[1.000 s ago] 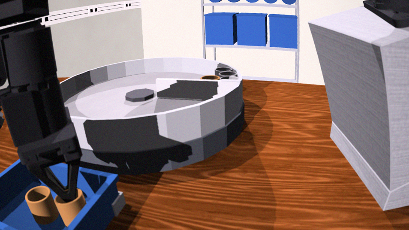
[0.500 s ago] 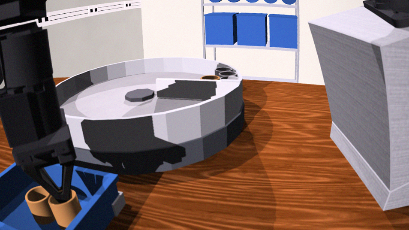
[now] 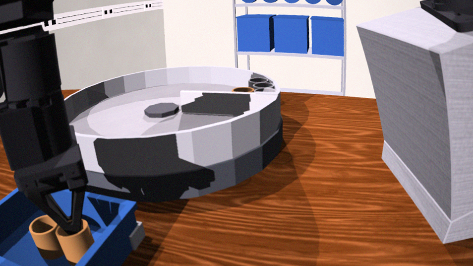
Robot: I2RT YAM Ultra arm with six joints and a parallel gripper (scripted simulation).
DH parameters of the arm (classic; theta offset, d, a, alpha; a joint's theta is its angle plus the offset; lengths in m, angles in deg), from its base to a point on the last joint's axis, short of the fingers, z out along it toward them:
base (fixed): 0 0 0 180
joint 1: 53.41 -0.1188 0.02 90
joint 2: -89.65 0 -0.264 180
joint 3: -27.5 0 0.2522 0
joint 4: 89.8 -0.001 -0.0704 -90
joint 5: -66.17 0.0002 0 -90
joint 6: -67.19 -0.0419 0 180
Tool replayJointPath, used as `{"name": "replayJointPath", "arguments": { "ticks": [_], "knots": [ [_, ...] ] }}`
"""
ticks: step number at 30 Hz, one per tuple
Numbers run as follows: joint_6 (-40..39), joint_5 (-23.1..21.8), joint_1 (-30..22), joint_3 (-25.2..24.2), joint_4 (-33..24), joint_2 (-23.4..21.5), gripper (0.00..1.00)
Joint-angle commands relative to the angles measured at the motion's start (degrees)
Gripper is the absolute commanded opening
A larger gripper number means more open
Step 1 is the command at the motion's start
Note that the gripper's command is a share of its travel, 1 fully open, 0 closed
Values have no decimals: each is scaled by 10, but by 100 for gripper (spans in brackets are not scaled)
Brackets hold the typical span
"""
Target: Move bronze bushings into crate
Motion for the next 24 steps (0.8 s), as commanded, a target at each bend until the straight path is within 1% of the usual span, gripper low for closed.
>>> {"name": "replayJointPath", "arguments": {
  "ticks": [1,16,20,23,24],
  "knots": [
    [6,-6,2,20,1,-10,0],
    [6,-6,2,20,0,-9,0],
    [6,-6,1,26,-8,7,0],
    [6,-6,1,28,-9,4,0],
    [6,-5,1,29,-9,-12,0]
  ]
}}
